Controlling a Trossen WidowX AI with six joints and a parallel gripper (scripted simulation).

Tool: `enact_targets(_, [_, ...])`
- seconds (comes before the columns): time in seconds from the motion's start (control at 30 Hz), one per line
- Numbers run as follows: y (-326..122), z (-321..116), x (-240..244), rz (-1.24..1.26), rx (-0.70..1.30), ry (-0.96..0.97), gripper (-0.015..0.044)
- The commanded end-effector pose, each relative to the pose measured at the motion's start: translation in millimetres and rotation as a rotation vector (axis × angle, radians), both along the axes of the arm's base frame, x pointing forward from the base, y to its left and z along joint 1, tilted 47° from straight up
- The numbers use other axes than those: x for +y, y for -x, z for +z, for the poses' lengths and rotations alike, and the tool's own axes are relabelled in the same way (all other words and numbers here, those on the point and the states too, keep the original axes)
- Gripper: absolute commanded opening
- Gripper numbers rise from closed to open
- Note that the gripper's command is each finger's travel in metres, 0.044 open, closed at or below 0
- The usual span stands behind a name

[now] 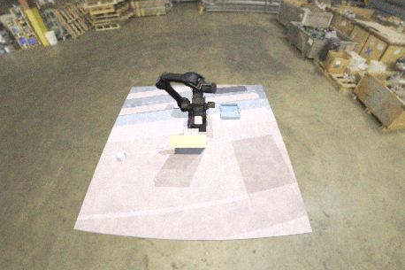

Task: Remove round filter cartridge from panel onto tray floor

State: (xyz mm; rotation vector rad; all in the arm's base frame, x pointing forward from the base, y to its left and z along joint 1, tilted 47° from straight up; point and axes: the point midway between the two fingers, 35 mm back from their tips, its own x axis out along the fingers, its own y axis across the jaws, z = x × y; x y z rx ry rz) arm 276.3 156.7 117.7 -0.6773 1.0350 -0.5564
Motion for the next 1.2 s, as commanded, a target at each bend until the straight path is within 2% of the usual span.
enact_targets(0.0, [-3, -17, 16, 0.004, -0.008, -0.013, 0.0])
enact_targets(0.17, [-5, -36, 29, 0.004, -0.009, -0.014, 0.0])
enact_targets(0.27, [-2, -33, 23, 0.015, 0.022, -0.004, 0.0])
enact_targets(1.03, [113, -138, 141, 0.719, 0.766, -0.115, 0.0])
enact_targets(1.17, [122, -144, 148, 0.776, 0.809, -0.121, 0.0])
